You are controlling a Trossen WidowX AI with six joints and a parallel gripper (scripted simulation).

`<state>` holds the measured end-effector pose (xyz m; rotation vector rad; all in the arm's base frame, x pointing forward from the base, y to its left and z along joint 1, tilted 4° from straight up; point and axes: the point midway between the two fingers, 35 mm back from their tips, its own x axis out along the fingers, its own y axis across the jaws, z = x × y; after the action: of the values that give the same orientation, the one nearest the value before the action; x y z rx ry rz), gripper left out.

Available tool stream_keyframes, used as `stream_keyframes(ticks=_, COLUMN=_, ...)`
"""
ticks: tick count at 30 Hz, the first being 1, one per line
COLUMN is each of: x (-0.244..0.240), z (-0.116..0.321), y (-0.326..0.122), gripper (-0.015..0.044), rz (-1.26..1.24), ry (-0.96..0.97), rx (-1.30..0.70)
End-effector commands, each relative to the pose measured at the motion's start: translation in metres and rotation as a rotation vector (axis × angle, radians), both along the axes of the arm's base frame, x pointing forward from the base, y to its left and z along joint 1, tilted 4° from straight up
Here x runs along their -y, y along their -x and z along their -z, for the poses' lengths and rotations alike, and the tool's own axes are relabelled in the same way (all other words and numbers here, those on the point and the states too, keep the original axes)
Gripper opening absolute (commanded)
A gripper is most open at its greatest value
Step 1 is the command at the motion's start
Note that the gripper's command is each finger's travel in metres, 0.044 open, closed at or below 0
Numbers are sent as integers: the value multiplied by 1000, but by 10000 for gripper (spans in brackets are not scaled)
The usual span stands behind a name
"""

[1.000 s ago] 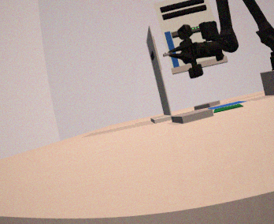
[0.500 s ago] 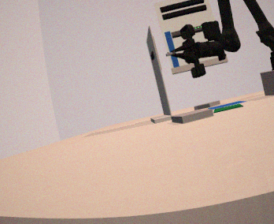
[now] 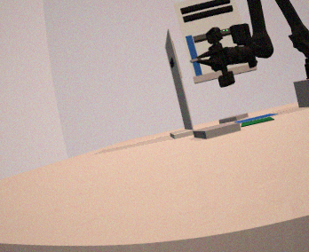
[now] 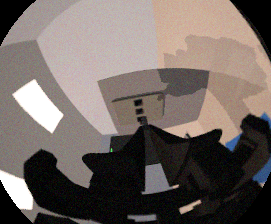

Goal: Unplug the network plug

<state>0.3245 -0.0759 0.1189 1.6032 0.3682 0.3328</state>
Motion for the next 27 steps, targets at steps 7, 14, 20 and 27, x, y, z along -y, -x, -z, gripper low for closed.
stream_keyframes(ticks=7, x=1, z=0, y=7, gripper=0, rz=-5, ry=4, rx=2)
stream_keyframes(ticks=14, x=3, z=0, y=8, gripper=0, rz=0, ry=-2, rx=-2)
stream_keyframes(ticks=20, x=4, z=-10, y=10, gripper=0, rz=-1, ry=-1, rx=-2)
stream_keyframes(ticks=27, x=5, z=-22, y=13, gripper=0, rz=-2, ry=0, rx=-1)
